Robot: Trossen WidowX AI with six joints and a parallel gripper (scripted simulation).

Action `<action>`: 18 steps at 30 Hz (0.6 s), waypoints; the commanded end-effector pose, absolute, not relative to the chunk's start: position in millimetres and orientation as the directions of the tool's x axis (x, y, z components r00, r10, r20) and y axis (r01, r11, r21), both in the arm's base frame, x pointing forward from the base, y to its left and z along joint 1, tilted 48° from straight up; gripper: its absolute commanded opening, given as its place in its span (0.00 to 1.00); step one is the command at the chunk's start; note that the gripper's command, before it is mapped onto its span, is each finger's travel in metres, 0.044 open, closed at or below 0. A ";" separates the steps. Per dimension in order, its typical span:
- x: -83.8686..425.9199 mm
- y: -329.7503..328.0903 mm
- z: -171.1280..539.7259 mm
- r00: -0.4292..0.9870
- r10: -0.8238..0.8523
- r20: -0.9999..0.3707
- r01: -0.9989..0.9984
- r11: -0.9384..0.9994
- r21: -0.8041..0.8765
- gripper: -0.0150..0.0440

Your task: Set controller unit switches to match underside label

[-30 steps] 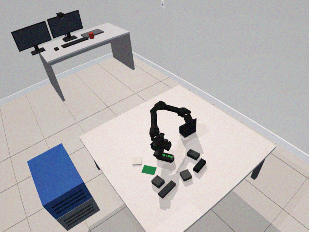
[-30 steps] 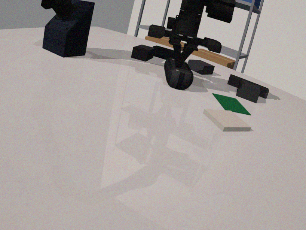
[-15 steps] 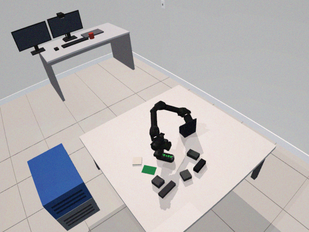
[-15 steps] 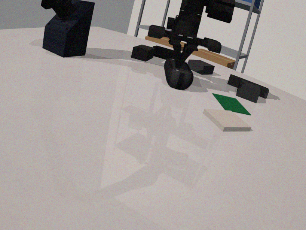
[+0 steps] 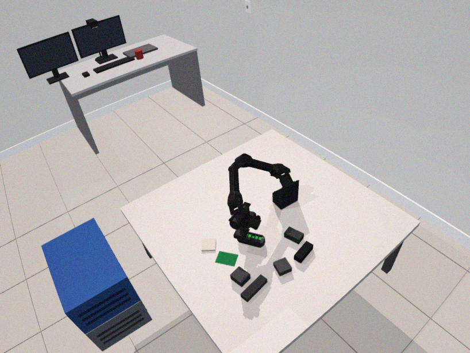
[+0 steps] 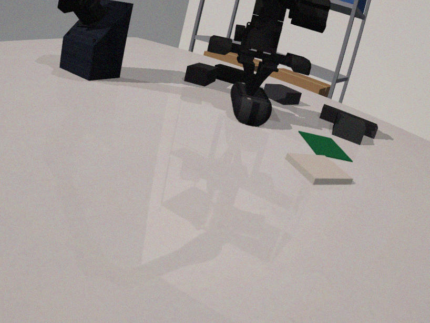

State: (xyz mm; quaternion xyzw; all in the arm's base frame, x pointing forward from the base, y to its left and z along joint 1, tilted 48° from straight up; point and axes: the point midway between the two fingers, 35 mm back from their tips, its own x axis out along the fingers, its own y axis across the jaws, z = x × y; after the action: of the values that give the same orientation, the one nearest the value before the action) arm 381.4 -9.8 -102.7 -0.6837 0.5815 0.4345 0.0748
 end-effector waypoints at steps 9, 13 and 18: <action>379.6 -15.0 -106.1 -0.062 -0.733 -0.678 -0.859 -0.306 0.410 0.25; 379.5 -15.4 -106.5 -0.062 -0.733 -0.678 -0.859 -0.306 0.410 0.25; 383.0 15.1 -79.6 -0.060 -0.730 -0.681 -0.859 -0.310 0.407 0.25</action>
State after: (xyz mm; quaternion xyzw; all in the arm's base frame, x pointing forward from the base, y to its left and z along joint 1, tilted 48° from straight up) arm 376.6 -7.0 -97.2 -0.6746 0.5890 0.4400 0.0663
